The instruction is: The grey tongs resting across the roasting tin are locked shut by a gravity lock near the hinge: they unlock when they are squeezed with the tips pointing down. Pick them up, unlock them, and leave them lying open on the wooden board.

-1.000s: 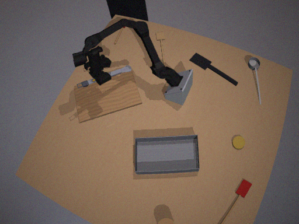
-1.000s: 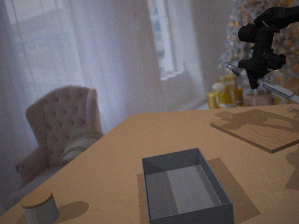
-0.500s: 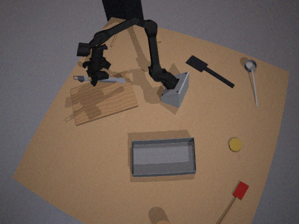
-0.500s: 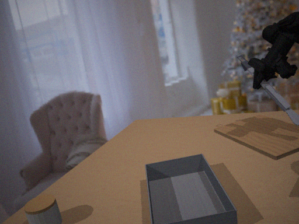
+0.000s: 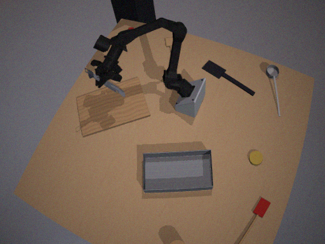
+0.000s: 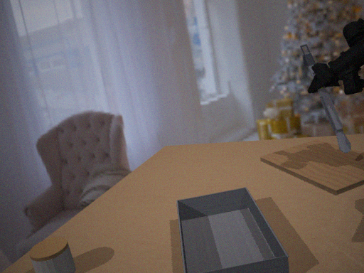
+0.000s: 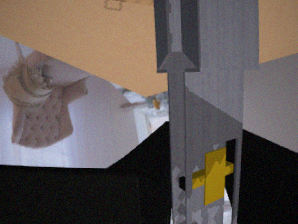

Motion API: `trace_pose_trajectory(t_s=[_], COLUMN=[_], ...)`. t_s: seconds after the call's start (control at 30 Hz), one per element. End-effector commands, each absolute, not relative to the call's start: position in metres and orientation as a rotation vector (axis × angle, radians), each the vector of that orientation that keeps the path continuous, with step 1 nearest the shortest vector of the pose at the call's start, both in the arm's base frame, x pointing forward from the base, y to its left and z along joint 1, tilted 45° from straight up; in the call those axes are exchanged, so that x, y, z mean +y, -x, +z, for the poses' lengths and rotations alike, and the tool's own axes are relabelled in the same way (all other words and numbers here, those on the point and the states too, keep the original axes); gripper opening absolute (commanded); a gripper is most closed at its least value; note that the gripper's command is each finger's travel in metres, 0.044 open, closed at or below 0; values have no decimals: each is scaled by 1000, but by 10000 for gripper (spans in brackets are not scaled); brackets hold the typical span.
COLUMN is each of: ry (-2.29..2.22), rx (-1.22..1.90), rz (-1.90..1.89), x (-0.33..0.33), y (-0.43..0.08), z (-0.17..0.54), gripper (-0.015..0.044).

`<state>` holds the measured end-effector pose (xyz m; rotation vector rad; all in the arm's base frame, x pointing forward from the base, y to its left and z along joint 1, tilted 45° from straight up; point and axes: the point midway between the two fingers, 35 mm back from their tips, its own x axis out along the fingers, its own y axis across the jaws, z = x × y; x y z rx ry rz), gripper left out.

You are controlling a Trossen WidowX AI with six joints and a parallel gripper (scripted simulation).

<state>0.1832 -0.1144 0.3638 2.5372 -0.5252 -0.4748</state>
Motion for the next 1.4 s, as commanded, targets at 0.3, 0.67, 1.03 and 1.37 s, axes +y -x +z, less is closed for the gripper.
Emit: trace_pose_trajectory(t_s=[0.3,0.67,1.03,1.37], ry=[-2366,-2366,-2366,-2366], rx=[-434,-434,-434,-434], rz=[-188,-188,-188,-188], x=[-88,-88,-88,-88], y=[-172,-172,-172,-172], z=[379,379,379,379], gripper=[-150,-150,-150,-150])
